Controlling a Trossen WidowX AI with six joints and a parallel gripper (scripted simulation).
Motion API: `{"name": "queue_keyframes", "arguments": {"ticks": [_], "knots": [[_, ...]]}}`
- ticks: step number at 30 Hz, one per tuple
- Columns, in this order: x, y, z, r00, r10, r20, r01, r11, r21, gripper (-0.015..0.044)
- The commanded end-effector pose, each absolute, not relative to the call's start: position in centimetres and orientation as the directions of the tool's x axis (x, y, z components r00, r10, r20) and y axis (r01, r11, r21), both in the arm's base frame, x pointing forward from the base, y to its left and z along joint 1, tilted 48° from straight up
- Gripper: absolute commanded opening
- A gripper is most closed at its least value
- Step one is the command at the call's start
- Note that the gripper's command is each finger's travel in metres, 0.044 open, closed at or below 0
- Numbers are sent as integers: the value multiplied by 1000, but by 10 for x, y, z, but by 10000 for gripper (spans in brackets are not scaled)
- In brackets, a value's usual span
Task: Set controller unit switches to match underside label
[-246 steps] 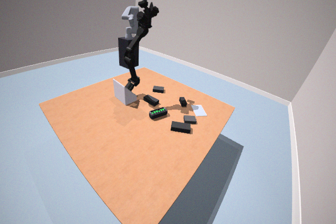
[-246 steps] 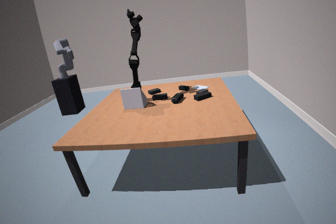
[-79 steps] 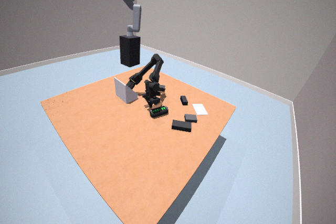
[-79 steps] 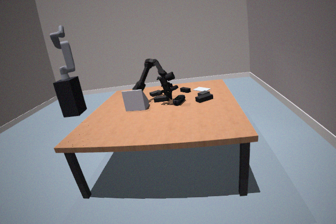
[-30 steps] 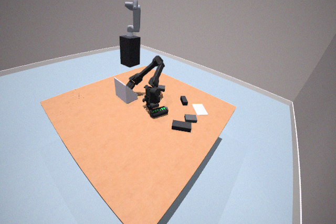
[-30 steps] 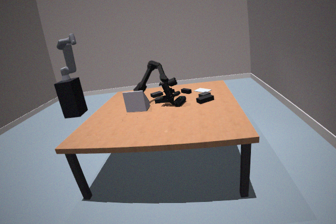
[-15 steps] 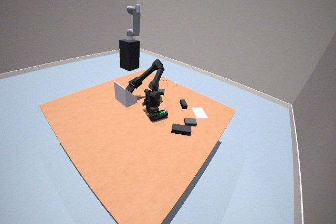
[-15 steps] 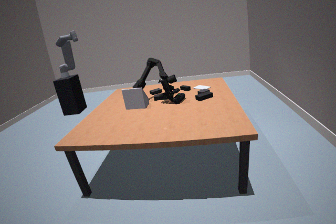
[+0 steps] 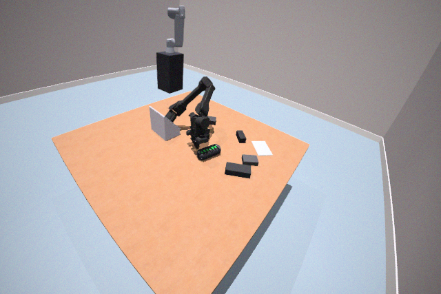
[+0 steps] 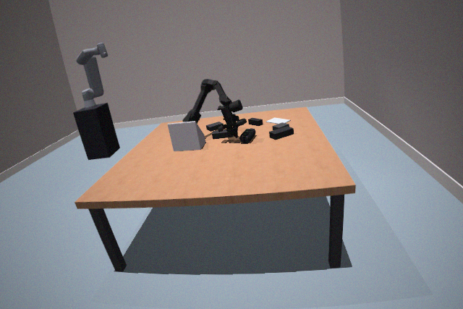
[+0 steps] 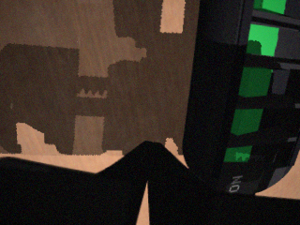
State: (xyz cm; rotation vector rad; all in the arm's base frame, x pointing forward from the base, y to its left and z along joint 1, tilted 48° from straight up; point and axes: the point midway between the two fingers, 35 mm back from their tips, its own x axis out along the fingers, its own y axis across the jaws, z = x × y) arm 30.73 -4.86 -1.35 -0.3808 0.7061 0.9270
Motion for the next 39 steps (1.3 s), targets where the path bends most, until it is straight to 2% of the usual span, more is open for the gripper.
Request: {"name": "queue_keyframes", "arguments": {"ticks": [1, 7, 25, 39], "knots": [[297, -64, 8, 422, 585, -693, -826, 564, -27, 0], [301, -65, 9, 416, 590, -693, -829, 559, -22, 0], [390, -72, 42, 231, 694, -682, -898, 422, 126, 0], [436, -53, 63, 75, 752, -655, -922, 303, 241, 0]]}}
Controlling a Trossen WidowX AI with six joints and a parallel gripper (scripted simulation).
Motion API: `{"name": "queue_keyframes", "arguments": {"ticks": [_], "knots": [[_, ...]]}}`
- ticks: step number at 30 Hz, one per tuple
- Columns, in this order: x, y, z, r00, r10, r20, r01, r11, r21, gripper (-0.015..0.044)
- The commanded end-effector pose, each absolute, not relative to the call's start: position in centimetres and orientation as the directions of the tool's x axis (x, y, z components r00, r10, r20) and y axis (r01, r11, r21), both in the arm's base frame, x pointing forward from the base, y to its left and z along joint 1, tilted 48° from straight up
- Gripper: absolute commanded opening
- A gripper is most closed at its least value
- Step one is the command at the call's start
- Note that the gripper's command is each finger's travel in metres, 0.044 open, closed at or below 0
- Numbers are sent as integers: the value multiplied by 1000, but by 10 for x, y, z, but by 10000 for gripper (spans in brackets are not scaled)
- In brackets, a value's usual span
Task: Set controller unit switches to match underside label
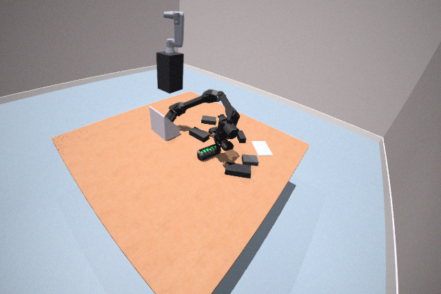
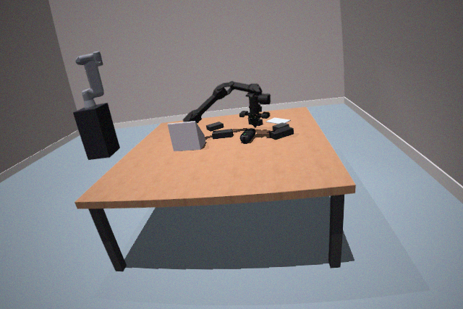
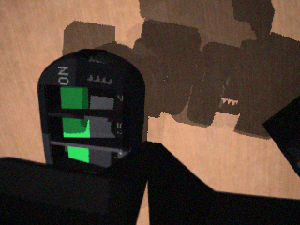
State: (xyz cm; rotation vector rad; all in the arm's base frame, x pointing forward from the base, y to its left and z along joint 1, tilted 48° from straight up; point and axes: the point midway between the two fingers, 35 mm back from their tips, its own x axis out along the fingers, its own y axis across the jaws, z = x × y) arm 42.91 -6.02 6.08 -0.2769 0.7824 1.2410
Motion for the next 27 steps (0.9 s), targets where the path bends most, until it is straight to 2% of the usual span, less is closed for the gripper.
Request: {"name": "queue_keyframes", "arguments": {"ticks": [1, 8, 24, 25, 27], "knots": [[438, -51, 64, 64, 755, -653, -923, 294, 249, 0], [441, -48, 67, 52, 757, -652, -925, 283, 255, 0], [390, -48, 101, 115, 607, -786, -942, 317, 107, 420], [390, -47, 101, 115, 607, -786, -942, 317, 107, 440], [391, -46, 99, 115, 607, -786, -942, 317, 107, 440]]}}
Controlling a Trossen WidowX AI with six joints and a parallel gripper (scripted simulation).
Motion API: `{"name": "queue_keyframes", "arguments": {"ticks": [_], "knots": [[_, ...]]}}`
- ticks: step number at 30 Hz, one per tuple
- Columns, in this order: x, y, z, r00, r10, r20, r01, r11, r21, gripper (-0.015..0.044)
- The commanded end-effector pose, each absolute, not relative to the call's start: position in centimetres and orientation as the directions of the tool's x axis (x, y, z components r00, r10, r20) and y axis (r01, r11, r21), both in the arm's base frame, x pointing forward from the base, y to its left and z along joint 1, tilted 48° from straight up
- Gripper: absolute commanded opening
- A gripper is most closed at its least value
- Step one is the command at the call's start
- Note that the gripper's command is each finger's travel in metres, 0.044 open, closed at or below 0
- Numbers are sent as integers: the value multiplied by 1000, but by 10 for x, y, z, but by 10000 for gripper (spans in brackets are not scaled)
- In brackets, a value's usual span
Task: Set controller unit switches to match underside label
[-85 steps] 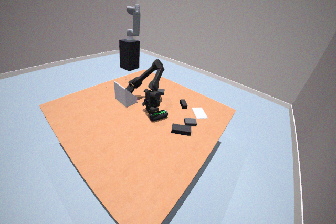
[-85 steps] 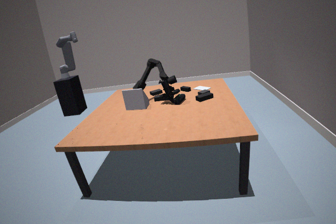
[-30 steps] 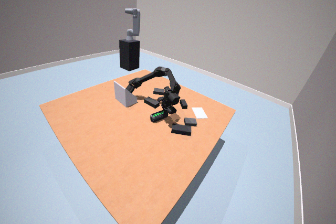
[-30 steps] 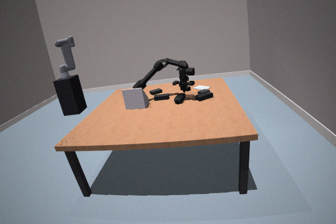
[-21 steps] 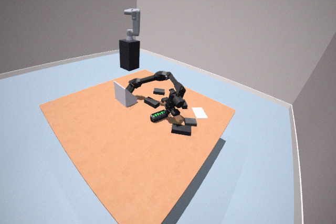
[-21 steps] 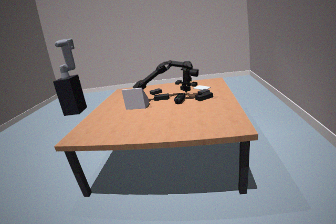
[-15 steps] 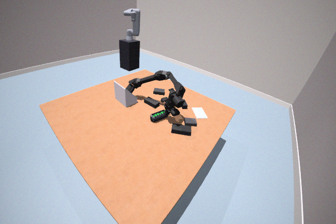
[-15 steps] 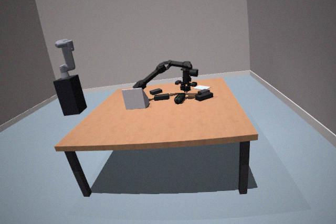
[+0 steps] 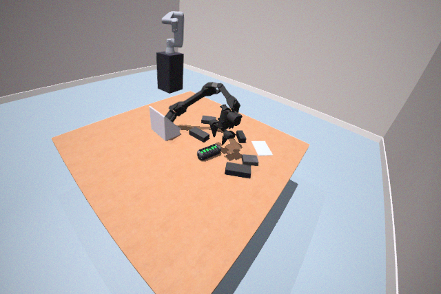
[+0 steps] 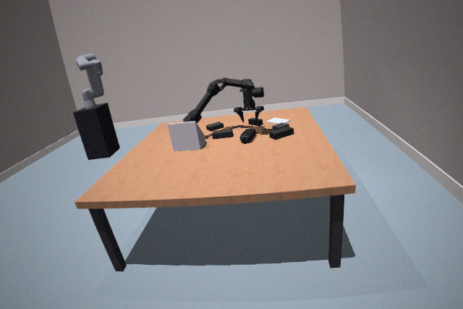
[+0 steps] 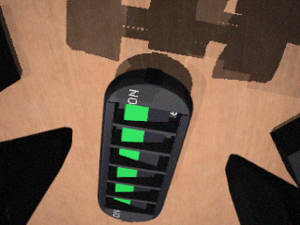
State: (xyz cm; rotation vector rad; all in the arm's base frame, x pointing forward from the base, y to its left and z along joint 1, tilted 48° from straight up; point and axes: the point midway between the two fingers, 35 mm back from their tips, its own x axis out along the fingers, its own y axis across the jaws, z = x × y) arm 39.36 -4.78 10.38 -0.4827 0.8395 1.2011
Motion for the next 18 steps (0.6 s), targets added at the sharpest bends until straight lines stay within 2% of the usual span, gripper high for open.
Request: {"name": "queue_keyframes", "arguments": {"ticks": [1, 18], "knots": [[391, -45, 98, 115, 607, -786, -942, 317, 107, 440], [397, -25, 80, 115, 607, -786, -943, 316, 106, 440]]}}
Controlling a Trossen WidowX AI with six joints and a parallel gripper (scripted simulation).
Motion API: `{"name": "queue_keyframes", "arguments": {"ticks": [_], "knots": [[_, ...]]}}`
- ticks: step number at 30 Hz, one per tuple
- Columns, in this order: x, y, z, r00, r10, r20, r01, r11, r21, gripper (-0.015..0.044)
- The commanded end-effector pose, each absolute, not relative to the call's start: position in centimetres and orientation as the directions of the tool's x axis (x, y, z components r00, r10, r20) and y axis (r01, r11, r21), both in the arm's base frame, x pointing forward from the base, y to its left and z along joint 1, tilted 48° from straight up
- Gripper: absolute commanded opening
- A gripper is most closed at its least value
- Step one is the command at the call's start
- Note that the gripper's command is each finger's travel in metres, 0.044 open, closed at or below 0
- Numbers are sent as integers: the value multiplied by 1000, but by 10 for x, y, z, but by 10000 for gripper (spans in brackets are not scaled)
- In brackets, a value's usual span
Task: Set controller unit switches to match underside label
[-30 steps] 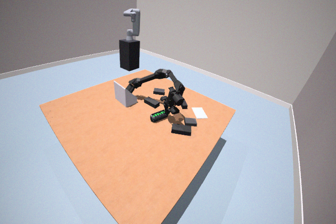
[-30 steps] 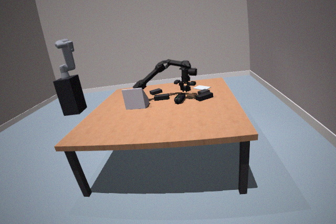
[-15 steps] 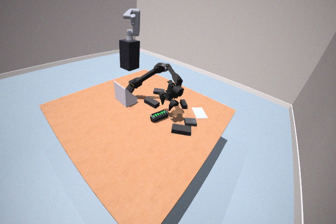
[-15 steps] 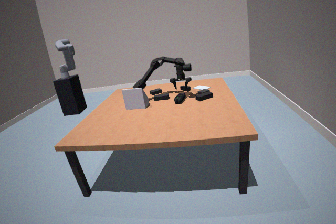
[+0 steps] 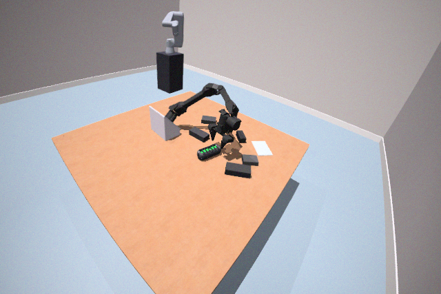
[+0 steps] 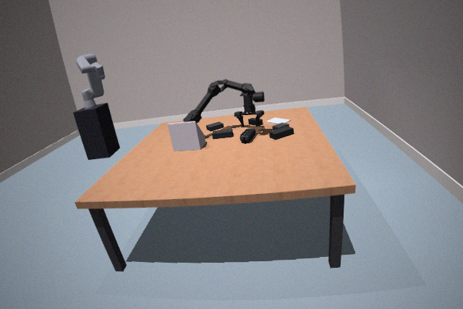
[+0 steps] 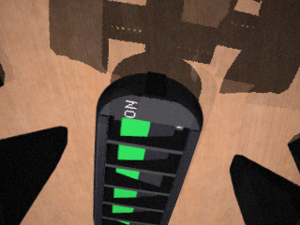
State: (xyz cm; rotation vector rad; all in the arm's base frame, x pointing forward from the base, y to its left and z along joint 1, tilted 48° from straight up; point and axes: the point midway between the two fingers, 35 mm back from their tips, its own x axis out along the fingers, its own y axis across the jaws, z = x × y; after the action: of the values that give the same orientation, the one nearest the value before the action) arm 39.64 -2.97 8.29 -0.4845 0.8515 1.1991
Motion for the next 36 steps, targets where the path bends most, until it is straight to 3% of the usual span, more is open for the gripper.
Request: {"name": "queue_keyframes", "arguments": {"ticks": [1, 19, 23, 36], "knots": [[397, -24, 78, 115, 607, -786, -943, 316, 106, 440], [400, -4, 61, 115, 609, -785, -943, 316, 107, 440], [400, -4, 61, 115, 609, -785, -943, 316, 107, 335], [400, -4, 61, 115, 609, -785, -943, 316, 107, 325]]}}
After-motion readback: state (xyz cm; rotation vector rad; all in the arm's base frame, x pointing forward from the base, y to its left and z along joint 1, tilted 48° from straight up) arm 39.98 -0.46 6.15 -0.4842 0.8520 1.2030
